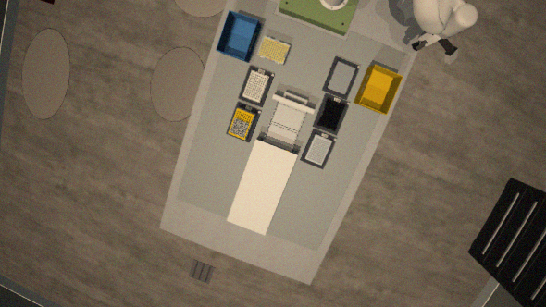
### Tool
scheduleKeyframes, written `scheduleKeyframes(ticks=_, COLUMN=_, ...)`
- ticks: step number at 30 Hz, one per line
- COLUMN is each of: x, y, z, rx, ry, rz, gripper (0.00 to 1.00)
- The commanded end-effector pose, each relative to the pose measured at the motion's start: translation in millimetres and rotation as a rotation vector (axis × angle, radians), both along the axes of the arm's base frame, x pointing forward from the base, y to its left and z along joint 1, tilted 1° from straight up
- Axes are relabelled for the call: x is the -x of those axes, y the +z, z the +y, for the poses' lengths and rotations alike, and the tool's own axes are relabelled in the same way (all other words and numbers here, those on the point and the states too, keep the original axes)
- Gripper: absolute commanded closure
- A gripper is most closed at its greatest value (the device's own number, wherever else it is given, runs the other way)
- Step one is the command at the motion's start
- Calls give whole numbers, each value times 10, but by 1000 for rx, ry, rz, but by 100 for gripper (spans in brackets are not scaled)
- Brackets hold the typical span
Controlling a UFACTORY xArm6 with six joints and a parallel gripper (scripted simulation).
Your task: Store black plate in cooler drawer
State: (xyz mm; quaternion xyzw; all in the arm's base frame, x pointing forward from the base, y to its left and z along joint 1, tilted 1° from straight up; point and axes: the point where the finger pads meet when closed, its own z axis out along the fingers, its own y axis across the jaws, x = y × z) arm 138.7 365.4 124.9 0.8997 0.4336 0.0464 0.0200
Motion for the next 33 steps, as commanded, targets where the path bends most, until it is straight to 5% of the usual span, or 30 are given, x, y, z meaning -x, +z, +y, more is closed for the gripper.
scheduleKeyframes(ticks=1, x=-236, y=37, z=-57, rx=-2, ry=-30, rz=2, gripper=0)
scheduleKeyframes(ticks=33, x=-1315, y=155, z=-662, rx=3, ry=-299, rz=28, gripper=0)
